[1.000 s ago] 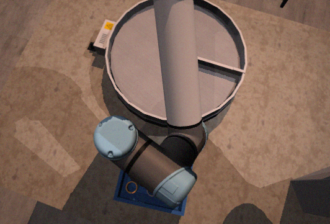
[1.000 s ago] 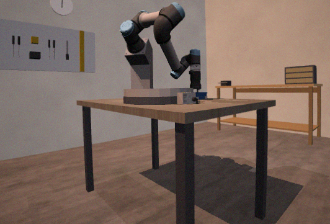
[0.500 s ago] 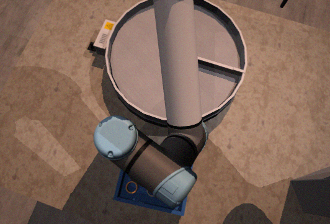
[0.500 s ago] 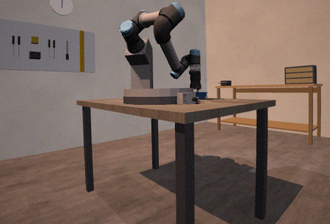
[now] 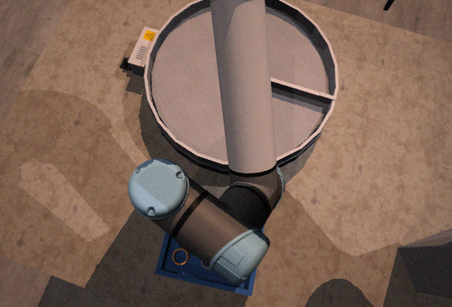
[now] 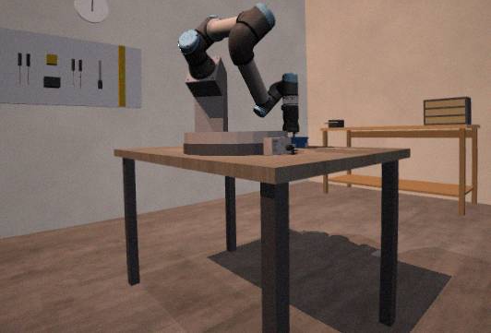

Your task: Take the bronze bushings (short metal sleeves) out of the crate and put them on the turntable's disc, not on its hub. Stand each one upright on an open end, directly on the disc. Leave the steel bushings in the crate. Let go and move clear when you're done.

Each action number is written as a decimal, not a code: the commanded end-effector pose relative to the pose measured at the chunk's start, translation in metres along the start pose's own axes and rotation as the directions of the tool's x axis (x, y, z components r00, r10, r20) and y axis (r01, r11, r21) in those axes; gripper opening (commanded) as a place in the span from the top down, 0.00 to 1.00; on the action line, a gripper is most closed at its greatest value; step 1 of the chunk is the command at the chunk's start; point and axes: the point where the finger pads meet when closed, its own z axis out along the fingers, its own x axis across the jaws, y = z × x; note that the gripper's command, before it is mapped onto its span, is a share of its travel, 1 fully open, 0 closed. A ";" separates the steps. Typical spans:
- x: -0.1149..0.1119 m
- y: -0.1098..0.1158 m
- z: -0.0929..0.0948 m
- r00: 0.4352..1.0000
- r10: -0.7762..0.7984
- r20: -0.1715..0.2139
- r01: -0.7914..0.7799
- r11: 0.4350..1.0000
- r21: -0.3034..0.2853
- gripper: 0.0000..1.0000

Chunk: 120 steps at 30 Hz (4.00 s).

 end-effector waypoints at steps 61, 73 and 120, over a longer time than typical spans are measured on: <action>0.001 0.000 -0.039 1.000 -0.001 -0.002 0.001 1.000 -0.001 1.00; 0.000 0.000 -0.087 1.000 -0.001 -0.002 0.001 1.000 -0.002 1.00; 0.000 0.000 -0.110 1.000 0.000 -0.001 0.000 1.000 -0.001 1.00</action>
